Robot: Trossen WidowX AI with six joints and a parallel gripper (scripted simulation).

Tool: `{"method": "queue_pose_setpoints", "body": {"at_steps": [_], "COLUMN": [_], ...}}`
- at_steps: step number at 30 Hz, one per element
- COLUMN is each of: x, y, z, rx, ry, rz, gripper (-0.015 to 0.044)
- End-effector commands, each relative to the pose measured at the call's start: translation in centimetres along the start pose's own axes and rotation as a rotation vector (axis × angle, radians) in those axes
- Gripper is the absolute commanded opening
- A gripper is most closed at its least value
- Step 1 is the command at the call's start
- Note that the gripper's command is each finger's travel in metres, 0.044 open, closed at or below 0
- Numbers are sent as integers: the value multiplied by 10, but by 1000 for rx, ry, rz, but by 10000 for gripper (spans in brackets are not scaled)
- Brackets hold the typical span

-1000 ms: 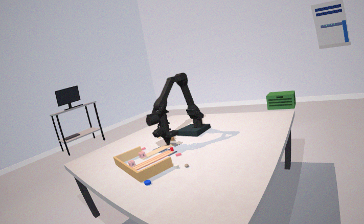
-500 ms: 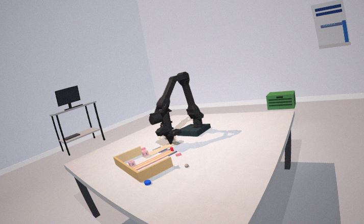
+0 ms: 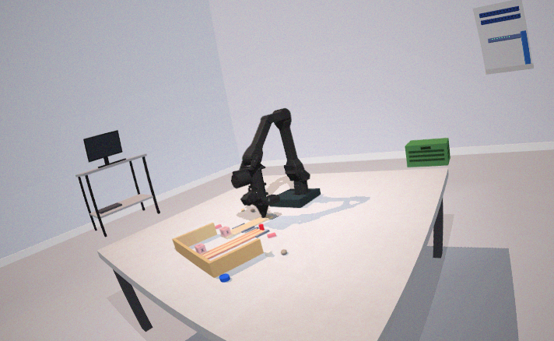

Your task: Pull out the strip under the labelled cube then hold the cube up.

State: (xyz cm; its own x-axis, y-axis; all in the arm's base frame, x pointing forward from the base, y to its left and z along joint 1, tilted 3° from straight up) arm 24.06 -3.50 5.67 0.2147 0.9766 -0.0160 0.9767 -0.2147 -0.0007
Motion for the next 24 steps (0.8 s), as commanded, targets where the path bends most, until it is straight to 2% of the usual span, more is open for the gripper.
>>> {"method": "queue_pose_setpoints", "body": {"at_steps": [1, 24], "x": [-1, -2], "y": [-13, -42], "z": [4, 4], "rx": [28, 31], "ry": [-3, -3], "rz": [4, 4], "gripper": [0, 0]}}
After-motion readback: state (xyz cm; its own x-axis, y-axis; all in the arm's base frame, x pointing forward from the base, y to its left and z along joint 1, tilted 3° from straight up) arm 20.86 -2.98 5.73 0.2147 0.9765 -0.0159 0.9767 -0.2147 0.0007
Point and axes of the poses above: the point midway between the two fingers, 35 mm back from their tips, its own z axis out along the fingers, its own x axis across the jaws, y = z × x, the point moved 6 cm from there along -z, back along the fingers, and after that the axes turned 4 degrees about z, right-handed, at the moved point
